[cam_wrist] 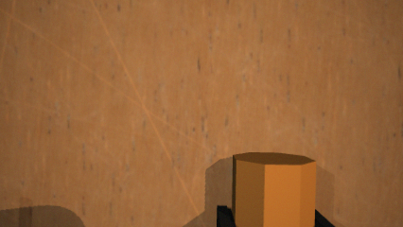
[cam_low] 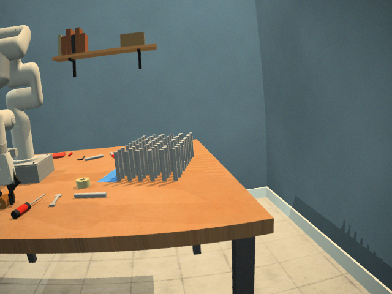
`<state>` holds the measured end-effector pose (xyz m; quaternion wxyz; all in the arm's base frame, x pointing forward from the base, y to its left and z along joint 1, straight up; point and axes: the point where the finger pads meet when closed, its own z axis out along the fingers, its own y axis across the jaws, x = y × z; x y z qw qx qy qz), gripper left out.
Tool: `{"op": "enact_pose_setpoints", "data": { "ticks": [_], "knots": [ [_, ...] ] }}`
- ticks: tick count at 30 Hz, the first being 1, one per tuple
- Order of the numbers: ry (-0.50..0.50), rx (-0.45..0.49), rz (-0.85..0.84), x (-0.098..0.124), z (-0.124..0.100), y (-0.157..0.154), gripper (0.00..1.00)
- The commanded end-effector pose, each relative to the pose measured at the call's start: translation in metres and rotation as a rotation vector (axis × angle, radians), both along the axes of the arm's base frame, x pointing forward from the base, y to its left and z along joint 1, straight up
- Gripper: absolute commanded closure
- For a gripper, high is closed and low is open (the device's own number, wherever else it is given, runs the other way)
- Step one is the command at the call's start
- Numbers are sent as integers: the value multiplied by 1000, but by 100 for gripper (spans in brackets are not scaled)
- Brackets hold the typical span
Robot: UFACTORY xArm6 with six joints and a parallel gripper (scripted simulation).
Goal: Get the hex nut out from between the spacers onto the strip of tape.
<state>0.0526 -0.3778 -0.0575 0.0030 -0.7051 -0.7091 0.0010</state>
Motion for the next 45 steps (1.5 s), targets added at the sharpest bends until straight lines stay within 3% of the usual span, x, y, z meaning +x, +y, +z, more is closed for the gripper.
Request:
{"op": "enact_pose_setpoints", "data": {
  "ticks": [1,34,45],
  "knots": [
    [0,-3,0,0,1,-1,100],
    [0,-3,0,0,1,-1,100],
    [0,-3,0,0,15,-1,100]
  ]
}}
